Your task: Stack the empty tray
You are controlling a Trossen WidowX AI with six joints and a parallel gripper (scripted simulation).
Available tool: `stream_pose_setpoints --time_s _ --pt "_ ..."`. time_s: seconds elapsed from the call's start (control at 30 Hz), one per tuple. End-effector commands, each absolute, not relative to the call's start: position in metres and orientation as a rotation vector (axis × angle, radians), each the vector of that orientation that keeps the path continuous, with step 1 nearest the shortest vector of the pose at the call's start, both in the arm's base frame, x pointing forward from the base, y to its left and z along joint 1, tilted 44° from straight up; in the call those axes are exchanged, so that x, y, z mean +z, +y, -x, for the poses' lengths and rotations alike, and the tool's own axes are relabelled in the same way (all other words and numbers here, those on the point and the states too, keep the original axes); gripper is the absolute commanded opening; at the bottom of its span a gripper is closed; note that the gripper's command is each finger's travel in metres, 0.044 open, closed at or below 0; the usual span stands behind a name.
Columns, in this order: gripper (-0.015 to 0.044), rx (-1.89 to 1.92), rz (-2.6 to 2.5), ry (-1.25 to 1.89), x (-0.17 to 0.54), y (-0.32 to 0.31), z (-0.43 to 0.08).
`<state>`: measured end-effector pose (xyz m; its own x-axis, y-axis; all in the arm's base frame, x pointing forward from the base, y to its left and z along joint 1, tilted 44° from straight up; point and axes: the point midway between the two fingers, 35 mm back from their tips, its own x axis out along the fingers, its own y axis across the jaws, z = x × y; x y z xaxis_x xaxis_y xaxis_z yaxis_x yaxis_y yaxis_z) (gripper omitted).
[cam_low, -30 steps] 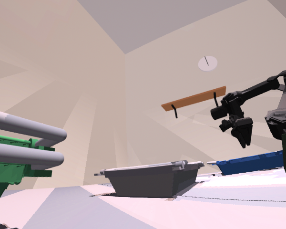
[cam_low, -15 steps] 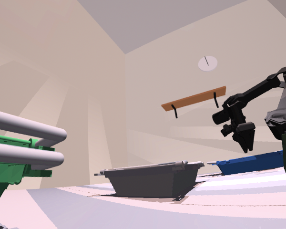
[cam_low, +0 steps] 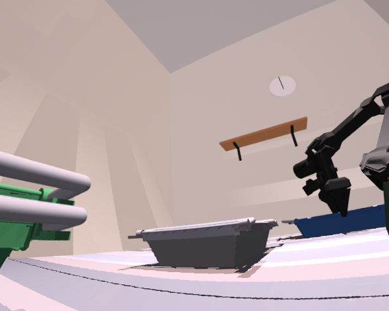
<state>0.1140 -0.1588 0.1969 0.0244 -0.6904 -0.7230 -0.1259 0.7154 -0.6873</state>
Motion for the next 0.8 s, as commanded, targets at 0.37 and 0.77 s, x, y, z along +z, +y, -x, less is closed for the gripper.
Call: stream_pose_setpoints --time_s 0.37,0.77 --pt "0.0440 -0.505 0.723 1.508 0.175 -0.183 -0.109" --pt "0.0411 -0.505 0.723 1.508 0.175 -0.183 -0.109"
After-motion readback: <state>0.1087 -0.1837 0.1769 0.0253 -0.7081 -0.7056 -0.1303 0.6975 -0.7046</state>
